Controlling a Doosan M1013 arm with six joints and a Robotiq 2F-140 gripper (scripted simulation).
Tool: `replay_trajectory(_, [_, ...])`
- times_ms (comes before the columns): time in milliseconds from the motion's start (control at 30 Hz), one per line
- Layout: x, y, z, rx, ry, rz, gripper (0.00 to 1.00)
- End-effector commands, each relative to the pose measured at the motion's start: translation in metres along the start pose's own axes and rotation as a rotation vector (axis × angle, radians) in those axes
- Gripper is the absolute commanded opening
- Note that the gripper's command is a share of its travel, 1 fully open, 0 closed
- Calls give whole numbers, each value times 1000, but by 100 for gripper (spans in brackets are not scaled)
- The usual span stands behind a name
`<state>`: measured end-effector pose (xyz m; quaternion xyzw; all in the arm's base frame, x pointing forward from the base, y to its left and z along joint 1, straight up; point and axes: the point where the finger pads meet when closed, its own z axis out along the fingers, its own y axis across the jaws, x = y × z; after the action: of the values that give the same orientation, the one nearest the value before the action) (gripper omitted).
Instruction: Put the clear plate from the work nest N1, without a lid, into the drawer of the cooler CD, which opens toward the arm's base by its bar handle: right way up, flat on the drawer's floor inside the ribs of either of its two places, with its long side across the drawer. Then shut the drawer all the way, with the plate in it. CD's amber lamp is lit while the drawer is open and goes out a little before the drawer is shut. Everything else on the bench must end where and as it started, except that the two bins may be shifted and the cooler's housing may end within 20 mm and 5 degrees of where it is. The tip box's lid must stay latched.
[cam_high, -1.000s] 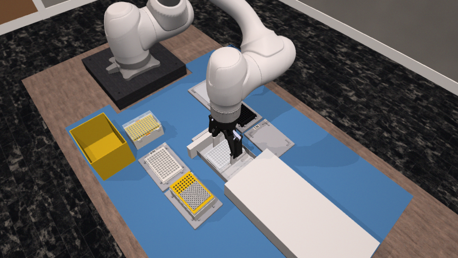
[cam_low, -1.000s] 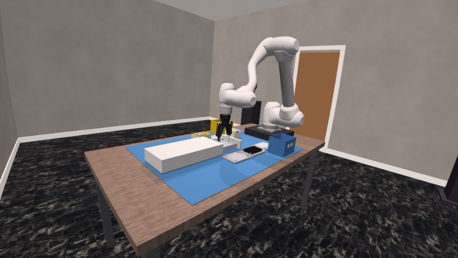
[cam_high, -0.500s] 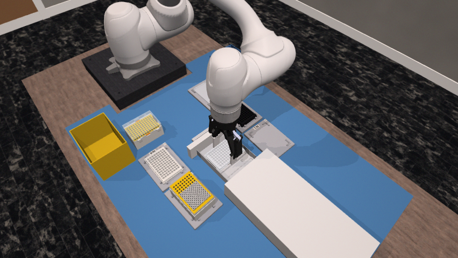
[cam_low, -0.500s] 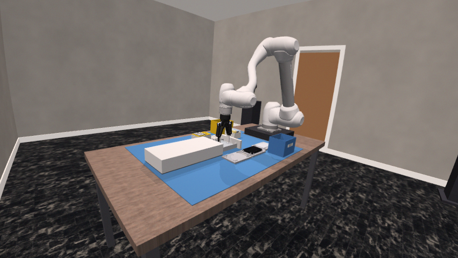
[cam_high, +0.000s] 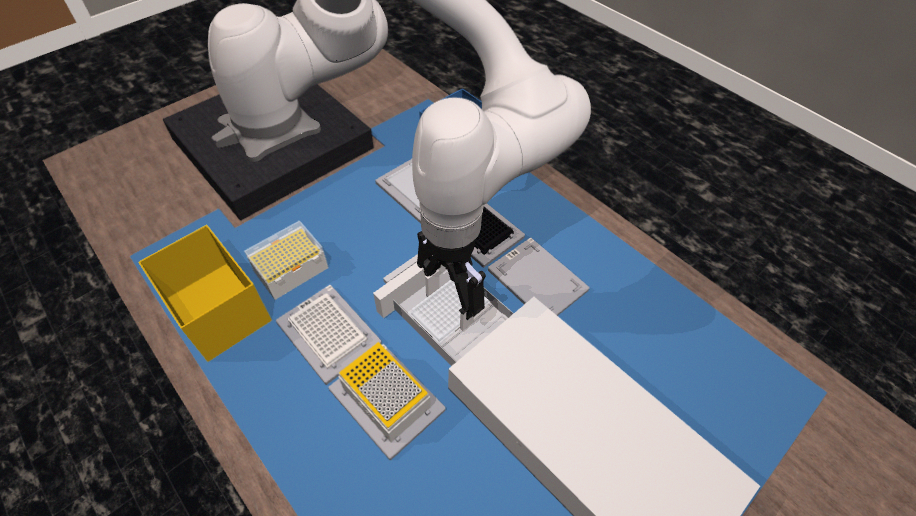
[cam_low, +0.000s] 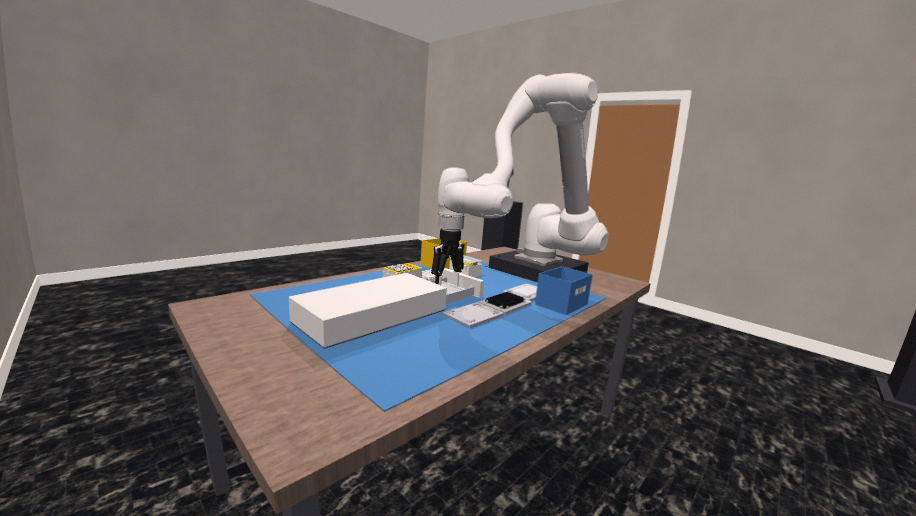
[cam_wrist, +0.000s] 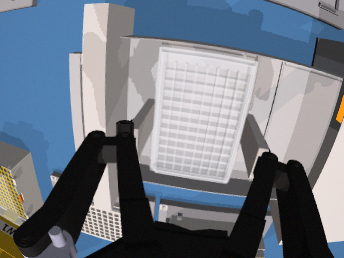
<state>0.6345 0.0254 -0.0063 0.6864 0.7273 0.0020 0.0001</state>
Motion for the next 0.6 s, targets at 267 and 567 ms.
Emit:
replay_trajectory(267, [0, 0, 3, 0, 0, 0, 0])
replay_trajectory(567, [0, 0, 6, 0, 0, 0, 0])
